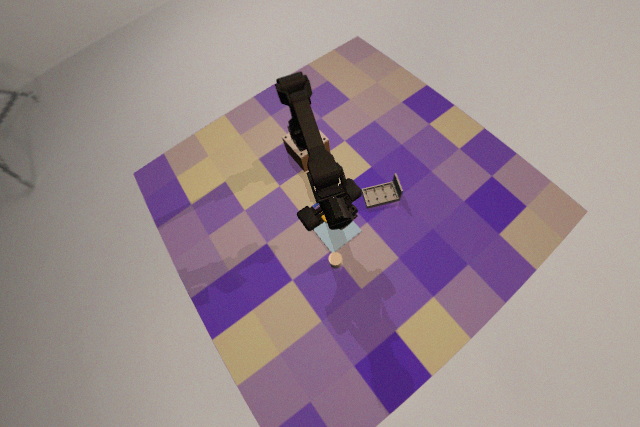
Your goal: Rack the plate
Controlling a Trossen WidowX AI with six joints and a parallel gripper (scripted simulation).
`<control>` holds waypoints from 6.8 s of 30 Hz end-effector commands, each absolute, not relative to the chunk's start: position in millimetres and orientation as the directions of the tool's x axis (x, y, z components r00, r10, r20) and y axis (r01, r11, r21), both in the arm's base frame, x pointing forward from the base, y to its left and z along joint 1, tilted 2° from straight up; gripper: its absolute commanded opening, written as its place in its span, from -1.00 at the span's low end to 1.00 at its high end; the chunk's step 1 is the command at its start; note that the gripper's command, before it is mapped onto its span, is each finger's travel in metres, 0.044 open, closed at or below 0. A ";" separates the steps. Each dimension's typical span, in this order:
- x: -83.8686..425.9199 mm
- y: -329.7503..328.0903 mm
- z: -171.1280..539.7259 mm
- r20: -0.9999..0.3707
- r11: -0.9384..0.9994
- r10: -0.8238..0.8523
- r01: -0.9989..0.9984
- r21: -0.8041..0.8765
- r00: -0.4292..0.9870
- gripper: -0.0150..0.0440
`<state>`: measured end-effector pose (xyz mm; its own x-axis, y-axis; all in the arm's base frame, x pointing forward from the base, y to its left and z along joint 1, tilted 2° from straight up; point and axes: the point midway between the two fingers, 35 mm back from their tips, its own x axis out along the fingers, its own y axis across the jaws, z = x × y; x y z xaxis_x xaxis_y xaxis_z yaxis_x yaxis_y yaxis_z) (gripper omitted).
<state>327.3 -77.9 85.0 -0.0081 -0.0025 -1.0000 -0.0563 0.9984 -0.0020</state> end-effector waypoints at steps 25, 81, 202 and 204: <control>281.6 43.4 110.6 -1.000 0.946 0.010 0.324 0.009 -0.003 -0.49; 383.9 77.0 -19.2 -0.468 0.666 0.742 -0.448 0.597 0.479 -0.49; 323.0 71.1 61.8 -0.048 0.421 0.906 -0.888 0.187 0.420 0.86; 334.5 67.9 61.4 -0.071 0.460 0.887 -0.859 0.224 0.456 0.86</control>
